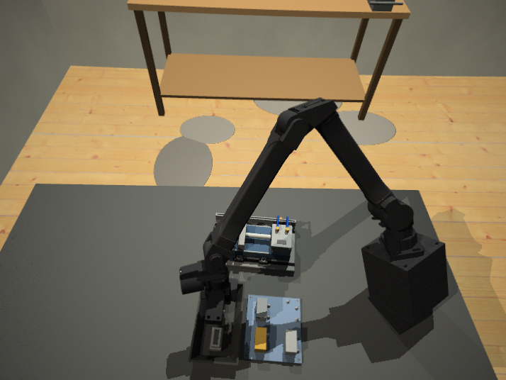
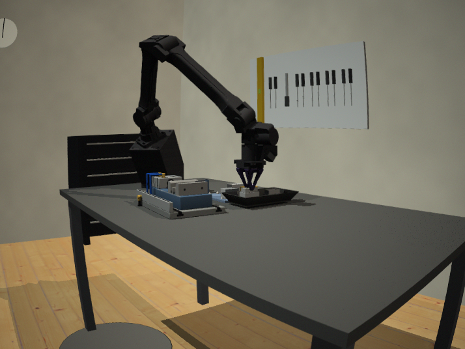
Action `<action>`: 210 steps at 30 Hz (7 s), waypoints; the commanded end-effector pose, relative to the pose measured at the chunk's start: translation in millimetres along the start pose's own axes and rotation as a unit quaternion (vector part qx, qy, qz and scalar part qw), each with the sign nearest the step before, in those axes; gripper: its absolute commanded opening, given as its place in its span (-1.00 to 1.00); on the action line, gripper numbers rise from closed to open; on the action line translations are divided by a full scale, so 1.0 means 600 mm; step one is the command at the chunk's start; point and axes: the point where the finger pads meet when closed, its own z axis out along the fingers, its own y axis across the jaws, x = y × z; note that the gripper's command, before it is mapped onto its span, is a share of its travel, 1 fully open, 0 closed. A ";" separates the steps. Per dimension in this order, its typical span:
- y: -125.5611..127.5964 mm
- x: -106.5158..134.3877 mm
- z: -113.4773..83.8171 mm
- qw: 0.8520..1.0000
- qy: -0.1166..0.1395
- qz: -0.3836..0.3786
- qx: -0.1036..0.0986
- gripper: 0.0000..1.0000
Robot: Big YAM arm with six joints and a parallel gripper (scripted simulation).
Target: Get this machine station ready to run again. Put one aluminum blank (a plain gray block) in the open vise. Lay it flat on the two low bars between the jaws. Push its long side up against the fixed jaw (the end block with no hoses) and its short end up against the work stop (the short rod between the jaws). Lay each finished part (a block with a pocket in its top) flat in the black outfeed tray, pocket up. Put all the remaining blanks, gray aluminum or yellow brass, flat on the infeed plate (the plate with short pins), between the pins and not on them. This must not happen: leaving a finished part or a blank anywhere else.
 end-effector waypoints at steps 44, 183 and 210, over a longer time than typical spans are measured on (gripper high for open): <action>0.015 0.006 0.044 1.000 0.003 -0.004 -0.010 -1.00; -0.026 -0.006 -0.246 1.000 -0.010 0.009 0.019 -1.00; -0.024 0.003 -0.221 1.000 -0.003 0.011 0.007 -1.00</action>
